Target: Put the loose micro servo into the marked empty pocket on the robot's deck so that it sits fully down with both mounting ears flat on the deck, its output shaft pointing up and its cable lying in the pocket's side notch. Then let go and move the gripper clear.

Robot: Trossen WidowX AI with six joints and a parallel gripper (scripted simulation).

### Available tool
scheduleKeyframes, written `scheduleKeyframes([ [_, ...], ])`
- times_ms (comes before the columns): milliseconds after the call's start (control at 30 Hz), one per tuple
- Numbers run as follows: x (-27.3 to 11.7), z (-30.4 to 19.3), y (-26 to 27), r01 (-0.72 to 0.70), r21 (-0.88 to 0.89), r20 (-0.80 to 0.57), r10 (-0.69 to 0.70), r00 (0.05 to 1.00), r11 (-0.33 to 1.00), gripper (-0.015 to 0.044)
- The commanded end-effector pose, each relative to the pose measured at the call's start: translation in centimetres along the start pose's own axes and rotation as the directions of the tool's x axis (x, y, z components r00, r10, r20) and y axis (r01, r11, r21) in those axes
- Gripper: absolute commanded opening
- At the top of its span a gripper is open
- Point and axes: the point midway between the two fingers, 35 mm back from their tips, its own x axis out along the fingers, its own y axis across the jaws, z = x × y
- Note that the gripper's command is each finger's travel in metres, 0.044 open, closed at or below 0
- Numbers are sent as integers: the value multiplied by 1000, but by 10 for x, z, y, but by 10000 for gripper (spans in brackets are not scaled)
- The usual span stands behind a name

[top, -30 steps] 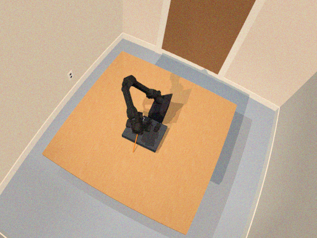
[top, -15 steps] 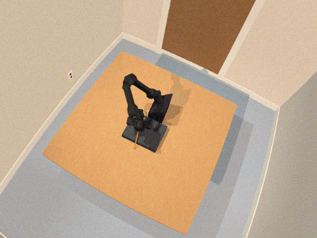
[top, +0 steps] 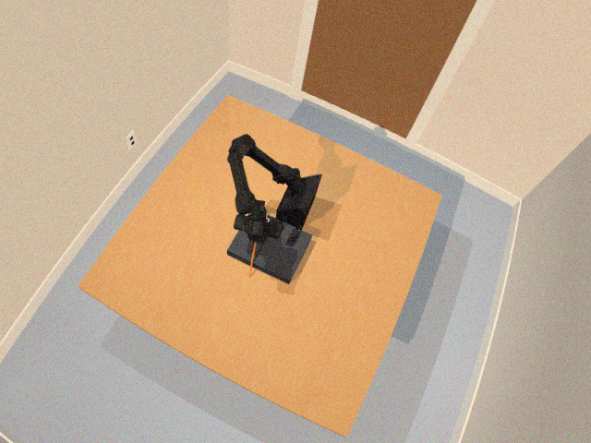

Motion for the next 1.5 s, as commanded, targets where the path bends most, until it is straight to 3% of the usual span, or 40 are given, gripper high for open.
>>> scheduleKeyframes([
  [0,-1,-5,-15,1,-1,1,-1,1000,1000,0],
  [233,-1,-6,-19,2,-58,1,-2,1000,998,0],
  [700,-1,-6,-19,2,-512,1,-2,1000,859,0],
  [1100,-1,-6,-19,2,-816,1,-1,1000,578,0],
  [1467,-1,-6,-19,1,-973,1,-1,1000,232,0],
])
